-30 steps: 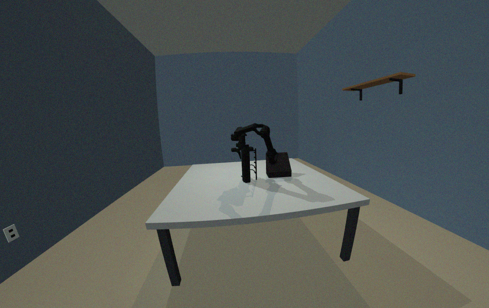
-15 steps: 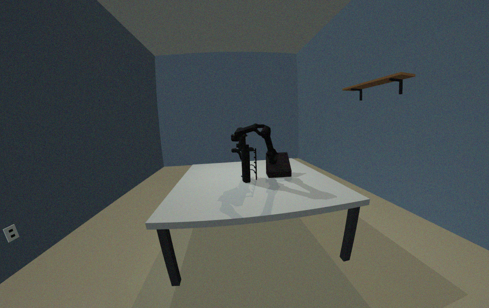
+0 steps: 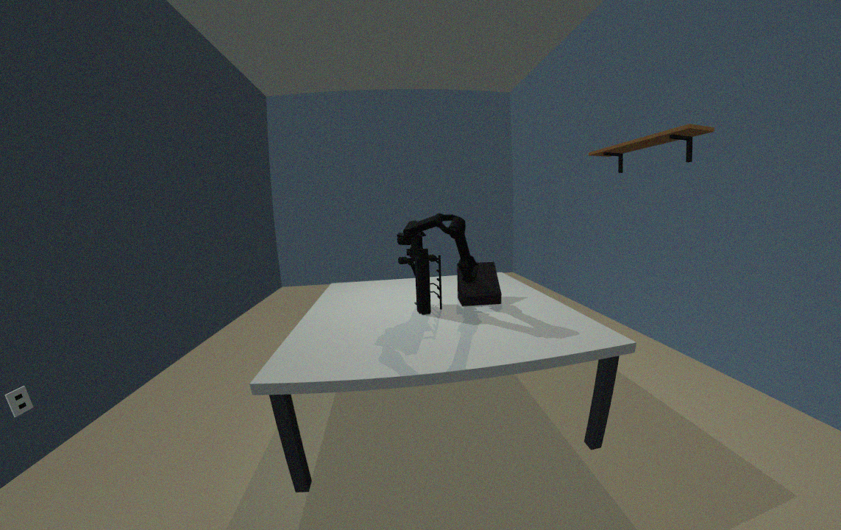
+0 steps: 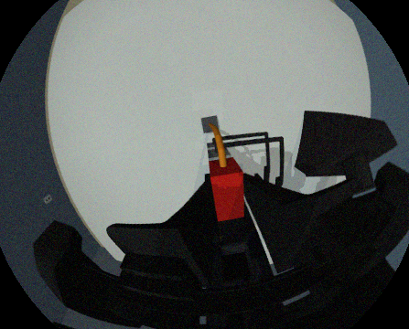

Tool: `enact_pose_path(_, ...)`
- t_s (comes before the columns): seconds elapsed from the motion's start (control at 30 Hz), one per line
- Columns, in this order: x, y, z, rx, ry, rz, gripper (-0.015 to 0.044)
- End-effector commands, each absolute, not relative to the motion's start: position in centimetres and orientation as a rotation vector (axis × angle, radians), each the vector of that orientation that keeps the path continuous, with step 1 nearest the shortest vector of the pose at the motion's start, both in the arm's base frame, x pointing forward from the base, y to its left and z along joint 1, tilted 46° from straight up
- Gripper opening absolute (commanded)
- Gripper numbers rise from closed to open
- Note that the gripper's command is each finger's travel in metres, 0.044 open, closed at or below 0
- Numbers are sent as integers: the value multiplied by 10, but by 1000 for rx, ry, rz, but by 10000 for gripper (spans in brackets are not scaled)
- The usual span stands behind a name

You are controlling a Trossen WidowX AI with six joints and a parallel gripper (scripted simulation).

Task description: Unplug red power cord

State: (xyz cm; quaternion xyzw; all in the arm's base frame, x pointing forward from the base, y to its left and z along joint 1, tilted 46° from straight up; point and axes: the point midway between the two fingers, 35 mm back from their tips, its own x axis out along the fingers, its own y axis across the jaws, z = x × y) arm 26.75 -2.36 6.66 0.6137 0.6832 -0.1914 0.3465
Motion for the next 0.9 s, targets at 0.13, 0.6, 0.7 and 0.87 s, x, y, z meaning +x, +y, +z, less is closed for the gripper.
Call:
enact_pose_path(0.13,268,-24,67,1592,1772,-496,0)
enact_pose_path(0.6,274,-38,54,1593,1771,-498,0)
enact_pose_path(0.7,275,-41,51,1593,1771,-498,0)
enact_pose_path(0.87,277,-47,46,1594,1771,-499,0)
